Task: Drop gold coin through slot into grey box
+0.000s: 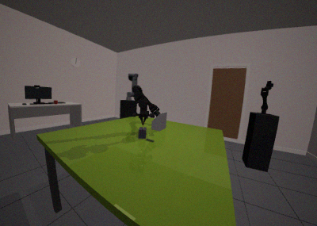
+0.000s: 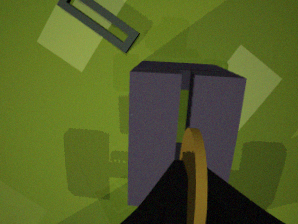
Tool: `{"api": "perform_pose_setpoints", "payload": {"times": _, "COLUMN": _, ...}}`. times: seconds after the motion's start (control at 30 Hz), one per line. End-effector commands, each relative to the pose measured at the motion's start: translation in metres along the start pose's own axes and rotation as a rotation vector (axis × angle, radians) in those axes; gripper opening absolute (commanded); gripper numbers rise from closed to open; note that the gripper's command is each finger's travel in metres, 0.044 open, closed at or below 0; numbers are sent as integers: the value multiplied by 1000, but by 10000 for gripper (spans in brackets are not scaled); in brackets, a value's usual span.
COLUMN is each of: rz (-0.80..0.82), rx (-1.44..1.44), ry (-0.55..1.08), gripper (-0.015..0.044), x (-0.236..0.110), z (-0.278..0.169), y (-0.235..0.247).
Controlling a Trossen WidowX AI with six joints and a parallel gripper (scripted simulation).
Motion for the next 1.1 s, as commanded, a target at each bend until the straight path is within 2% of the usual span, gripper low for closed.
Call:
{"api": "perform_pose_setpoints", "payload": {"times": 0.0, "rz": -1, "rx": -14, "ry": 0, "gripper": 0, "x": 1, "z": -4, "y": -1}}
{"api": "perform_pose_setpoints", "payload": {"times": 1.07, "rz": 3, "rx": -15, "ry": -3, "gripper": 0, "x": 7, "z": -5, "y": 0}}
Point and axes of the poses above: the point midway between the two fingers, 35 mm back from their tips, its own x axis out along the fingers, its own y axis across the jaws, z = x × y, the point moved 1 cm from there along -x, back along the fingers, and after that the axes turned 10 degrees about -x, right-handed, at the moved point
